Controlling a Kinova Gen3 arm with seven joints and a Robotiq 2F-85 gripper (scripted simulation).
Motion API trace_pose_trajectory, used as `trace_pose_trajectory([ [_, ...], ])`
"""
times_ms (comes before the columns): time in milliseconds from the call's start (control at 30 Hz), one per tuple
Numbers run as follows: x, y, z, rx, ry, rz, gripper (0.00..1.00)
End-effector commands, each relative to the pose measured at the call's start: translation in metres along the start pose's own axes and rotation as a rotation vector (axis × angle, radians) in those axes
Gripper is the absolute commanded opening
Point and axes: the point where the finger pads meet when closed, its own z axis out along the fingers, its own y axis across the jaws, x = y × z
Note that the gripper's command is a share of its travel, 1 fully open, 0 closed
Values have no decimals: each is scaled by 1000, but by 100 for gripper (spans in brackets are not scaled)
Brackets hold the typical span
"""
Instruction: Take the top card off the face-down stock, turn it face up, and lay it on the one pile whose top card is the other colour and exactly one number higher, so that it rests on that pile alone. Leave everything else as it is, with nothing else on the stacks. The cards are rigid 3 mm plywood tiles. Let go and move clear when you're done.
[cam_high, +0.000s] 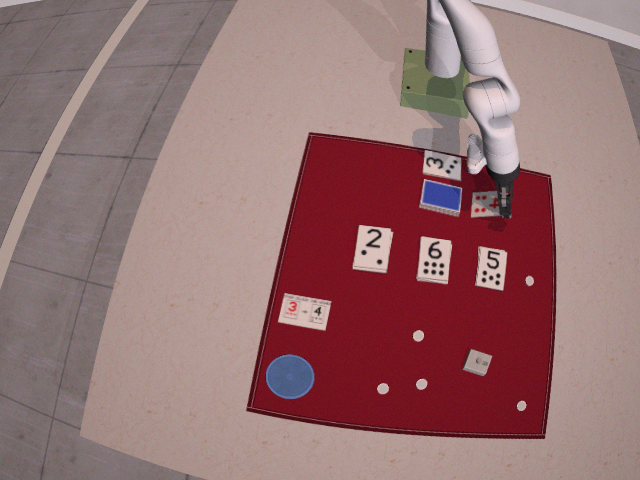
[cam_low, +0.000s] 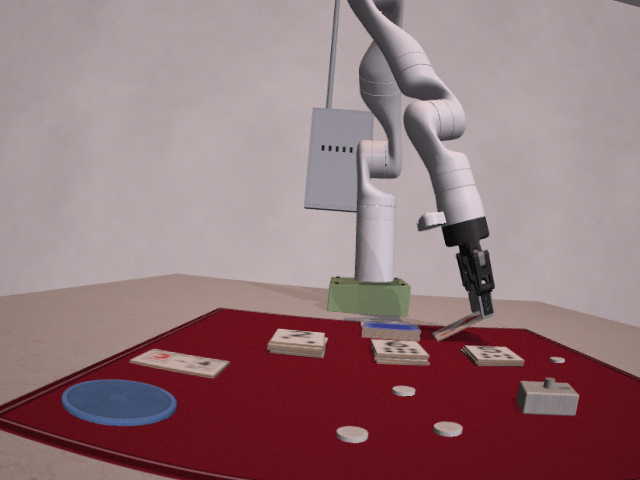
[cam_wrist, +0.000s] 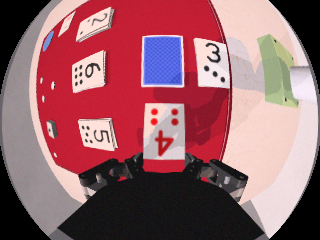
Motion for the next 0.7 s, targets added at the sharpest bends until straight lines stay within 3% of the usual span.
trace_pose_trajectory([
  [0, 4, 0, 1, 2, -10, -1, 71],
  [667, 4, -1, 1, 4, -30, -1, 71],
])
